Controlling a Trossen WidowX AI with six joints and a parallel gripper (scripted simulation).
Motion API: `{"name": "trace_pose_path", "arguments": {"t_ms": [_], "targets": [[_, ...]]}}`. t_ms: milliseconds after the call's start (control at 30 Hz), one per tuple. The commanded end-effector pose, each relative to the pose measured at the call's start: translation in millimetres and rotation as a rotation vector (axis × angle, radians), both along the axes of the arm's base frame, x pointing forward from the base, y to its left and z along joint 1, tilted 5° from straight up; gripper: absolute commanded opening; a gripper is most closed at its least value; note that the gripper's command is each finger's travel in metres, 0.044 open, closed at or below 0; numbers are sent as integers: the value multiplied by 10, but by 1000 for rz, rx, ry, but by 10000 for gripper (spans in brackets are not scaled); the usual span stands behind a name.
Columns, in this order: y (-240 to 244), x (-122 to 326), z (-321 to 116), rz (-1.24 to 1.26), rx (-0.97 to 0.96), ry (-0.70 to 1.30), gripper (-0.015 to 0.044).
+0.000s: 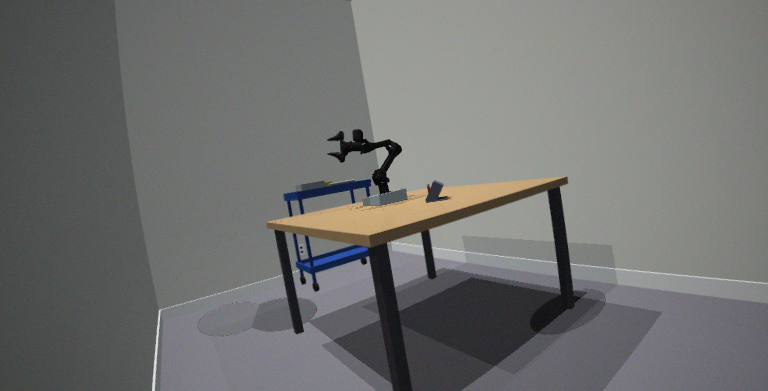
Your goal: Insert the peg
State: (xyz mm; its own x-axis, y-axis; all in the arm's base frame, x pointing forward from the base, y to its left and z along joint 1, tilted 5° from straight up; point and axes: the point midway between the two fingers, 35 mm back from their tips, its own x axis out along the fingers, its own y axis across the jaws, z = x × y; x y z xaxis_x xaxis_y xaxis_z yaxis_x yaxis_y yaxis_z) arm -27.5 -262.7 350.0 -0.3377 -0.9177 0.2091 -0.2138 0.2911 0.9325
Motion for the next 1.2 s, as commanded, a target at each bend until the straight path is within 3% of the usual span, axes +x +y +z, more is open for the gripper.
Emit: {"name": "trace_pose_path", "arguments": {"t_ms": [0,600,1167], "targets": [[-110,205,-69,70,71,59,440],[-335,1054,-413,346,307,307,440],[-249,1884,-788,622,472,585,440]]}}
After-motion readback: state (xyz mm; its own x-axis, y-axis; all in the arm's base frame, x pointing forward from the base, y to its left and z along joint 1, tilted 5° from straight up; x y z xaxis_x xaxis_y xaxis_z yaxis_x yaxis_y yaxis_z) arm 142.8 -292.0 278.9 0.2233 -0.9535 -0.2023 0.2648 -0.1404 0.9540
